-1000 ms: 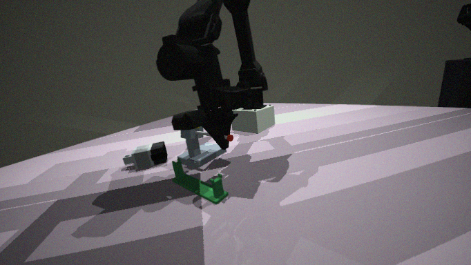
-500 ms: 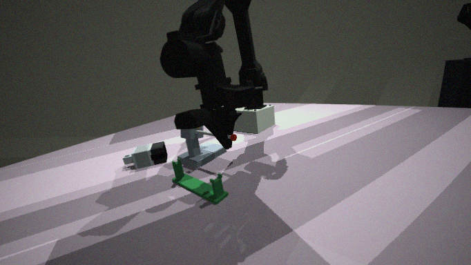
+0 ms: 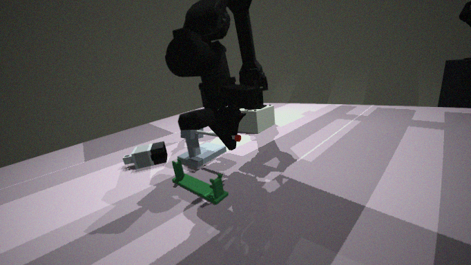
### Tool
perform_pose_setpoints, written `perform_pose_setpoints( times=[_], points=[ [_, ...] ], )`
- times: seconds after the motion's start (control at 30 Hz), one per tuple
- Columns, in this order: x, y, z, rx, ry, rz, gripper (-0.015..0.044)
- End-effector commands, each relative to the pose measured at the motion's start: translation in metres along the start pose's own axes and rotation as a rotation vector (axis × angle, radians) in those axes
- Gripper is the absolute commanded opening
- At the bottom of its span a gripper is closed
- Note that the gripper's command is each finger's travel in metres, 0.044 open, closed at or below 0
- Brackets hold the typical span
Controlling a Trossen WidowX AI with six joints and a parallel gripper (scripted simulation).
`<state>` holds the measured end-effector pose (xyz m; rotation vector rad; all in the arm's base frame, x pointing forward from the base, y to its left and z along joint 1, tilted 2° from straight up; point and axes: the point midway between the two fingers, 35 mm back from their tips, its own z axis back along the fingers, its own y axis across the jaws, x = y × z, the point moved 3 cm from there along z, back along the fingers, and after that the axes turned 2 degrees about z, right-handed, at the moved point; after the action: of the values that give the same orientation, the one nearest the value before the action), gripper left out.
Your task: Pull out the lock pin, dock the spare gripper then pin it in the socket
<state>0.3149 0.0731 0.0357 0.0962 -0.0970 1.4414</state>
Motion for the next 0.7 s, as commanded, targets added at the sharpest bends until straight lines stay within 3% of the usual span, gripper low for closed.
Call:
perform_pose_setpoints(
  times=[0.0, 0.67],
  points=[
    [0.004, -0.001, 0.0, 0.0, 0.001, -0.003, 0.0],
    [0.02, -0.002, 0.0, 0.003, 0.004, -0.003, 0.0]
  ],
)
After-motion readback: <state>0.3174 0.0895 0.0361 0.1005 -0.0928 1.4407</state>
